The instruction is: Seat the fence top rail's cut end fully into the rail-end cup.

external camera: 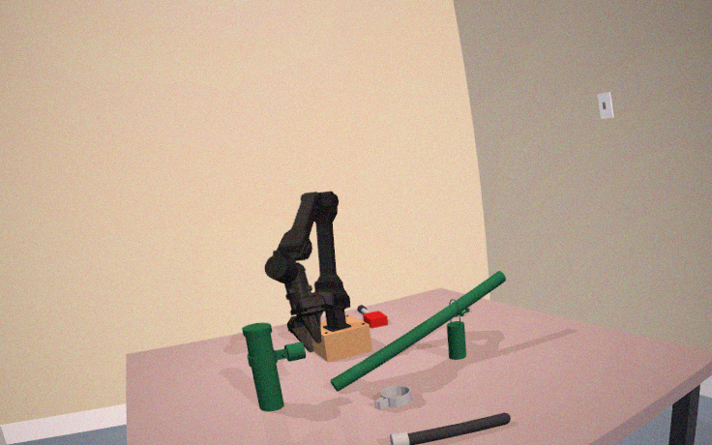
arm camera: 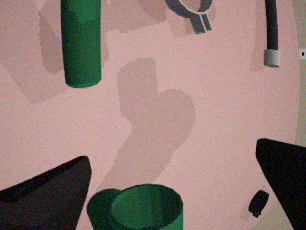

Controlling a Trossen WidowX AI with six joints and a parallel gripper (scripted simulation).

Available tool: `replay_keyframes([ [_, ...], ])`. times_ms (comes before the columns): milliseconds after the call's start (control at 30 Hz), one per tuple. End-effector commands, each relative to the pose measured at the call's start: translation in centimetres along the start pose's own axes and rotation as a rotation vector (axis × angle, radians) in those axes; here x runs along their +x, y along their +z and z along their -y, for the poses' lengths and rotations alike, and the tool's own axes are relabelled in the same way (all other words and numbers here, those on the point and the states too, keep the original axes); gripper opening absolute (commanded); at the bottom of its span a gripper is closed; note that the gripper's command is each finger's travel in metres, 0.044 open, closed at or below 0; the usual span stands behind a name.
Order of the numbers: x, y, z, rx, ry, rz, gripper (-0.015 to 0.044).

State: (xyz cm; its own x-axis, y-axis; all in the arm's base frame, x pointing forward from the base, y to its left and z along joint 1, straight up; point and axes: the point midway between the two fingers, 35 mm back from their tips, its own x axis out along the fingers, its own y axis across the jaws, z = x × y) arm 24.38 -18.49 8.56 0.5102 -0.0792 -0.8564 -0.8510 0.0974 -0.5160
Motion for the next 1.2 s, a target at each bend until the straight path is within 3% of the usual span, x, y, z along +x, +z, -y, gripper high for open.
replay_keyframes([
  [0,-0.7,0.7,0.2,0.008,0.002,-0.004,0.0440],
  [133,-0.7,1.2,0.7,0.112,0.004,-0.003,0.0440],
  [567,-5.7,8.9,3.4,1.095,0.006,-0.037,0.0440],
  [1167,-9.3,12.7,3.4,1.666,-0.031,-0.035,0.0440],
])
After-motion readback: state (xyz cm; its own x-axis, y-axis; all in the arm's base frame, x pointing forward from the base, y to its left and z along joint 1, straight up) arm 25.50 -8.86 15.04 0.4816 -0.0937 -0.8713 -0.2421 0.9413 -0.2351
